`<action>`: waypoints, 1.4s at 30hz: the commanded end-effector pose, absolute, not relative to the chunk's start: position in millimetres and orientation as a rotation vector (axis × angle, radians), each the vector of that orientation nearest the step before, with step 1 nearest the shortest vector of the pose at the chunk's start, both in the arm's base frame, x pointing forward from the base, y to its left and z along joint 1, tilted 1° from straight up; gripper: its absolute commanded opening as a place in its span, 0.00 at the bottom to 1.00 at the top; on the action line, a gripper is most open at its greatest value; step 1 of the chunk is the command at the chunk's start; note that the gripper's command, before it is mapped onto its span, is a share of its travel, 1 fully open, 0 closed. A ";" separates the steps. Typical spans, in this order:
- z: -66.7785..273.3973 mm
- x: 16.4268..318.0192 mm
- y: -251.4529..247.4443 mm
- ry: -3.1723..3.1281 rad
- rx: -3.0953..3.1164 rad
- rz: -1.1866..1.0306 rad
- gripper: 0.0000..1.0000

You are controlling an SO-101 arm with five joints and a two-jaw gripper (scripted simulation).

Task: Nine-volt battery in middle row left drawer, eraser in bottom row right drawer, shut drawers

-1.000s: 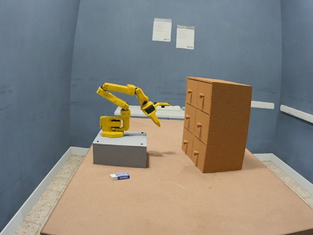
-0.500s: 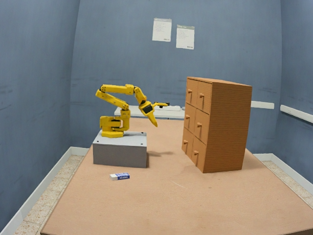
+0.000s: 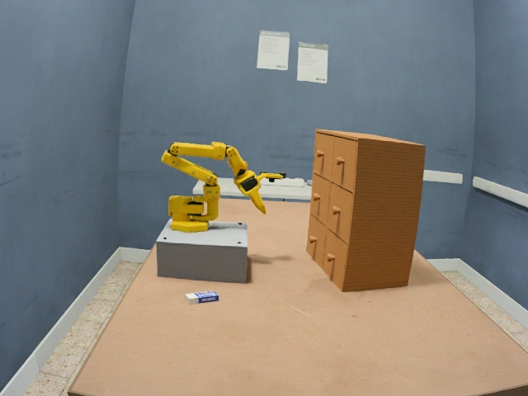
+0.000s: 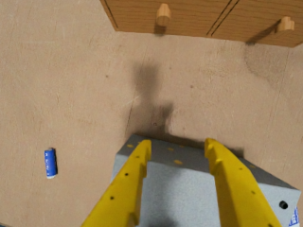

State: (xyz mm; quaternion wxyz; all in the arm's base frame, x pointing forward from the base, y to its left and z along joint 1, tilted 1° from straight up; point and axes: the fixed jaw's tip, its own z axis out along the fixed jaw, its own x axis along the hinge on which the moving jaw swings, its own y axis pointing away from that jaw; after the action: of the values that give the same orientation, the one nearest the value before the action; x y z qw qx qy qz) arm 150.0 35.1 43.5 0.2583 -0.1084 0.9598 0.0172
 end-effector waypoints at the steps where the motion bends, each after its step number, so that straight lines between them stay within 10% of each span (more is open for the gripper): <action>1: 40.2 155.3 31.1 2.588 -0.303 0.023 0.21; 42: 26.2 228.4 -44.4 2.254 -0.375 -0.408 0.21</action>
State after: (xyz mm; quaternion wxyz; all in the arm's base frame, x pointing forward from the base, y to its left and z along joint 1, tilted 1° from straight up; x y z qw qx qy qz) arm 220.4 -36.0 26.9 0.3804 -0.1460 0.9025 -0.1398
